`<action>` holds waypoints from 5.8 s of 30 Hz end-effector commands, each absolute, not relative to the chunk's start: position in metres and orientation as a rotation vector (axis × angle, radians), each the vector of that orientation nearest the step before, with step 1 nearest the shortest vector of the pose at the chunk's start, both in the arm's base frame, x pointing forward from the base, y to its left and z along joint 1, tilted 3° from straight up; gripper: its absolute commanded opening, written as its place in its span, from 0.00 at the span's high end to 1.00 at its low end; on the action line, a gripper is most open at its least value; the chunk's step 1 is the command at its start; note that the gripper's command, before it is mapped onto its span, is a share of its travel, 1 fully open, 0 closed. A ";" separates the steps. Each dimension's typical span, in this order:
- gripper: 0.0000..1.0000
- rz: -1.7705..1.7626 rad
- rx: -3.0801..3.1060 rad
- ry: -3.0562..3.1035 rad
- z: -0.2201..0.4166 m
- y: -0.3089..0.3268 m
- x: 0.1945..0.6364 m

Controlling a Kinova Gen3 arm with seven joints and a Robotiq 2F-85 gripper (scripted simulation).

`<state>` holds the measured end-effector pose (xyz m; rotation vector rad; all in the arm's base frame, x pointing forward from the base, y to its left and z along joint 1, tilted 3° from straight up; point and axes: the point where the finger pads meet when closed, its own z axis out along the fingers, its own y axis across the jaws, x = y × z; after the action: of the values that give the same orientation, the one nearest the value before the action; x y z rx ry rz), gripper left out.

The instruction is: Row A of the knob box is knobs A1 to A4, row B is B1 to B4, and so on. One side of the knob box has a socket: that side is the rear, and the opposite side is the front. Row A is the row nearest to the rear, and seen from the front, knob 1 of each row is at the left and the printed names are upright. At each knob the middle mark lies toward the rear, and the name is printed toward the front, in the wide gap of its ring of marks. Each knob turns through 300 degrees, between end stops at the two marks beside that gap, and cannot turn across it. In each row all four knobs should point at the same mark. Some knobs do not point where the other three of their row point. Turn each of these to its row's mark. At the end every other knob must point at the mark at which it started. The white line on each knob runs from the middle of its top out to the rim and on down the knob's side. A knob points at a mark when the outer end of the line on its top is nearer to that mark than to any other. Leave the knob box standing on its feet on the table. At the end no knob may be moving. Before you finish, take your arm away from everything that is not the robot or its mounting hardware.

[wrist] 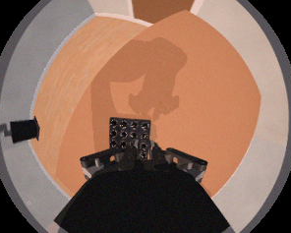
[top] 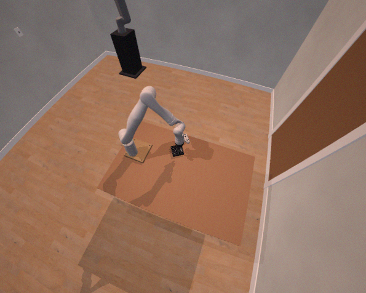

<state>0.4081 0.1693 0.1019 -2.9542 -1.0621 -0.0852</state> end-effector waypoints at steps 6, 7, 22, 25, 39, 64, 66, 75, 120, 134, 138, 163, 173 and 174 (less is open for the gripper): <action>0.81 -0.086 -2.955 -1.061 0.097 0.169 0.409; 0.81 -0.086 -2.955 -1.061 0.096 0.169 0.409; 0.81 -0.086 -2.955 -1.061 0.080 0.170 0.409; 0.81 -0.086 -2.955 -1.061 0.076 0.170 0.410; 0.81 -0.086 -2.955 -1.061 0.063 0.170 0.410; 0.81 -0.086 -2.955 -1.061 0.060 0.170 0.410; 0.81 -0.086 -2.955 -1.061 0.060 0.170 0.410; 0.81 -0.086 -2.955 -1.061 0.060 0.170 0.410; 0.81 -0.086 -2.955 -1.061 0.046 0.170 0.411; 0.81 -0.086 -2.955 -1.061 0.046 0.170 0.411; 0.81 -0.086 -2.955 -1.061 0.046 0.170 0.411; 0.92 -0.086 -2.955 -1.061 0.046 0.170 0.411; 0.92 -0.086 -2.955 -1.061 0.046 0.170 0.411; 0.92 -0.086 -2.955 -1.061 0.046 0.170 0.411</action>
<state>0.4106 0.1702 0.0457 -2.9550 -1.0615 -0.0832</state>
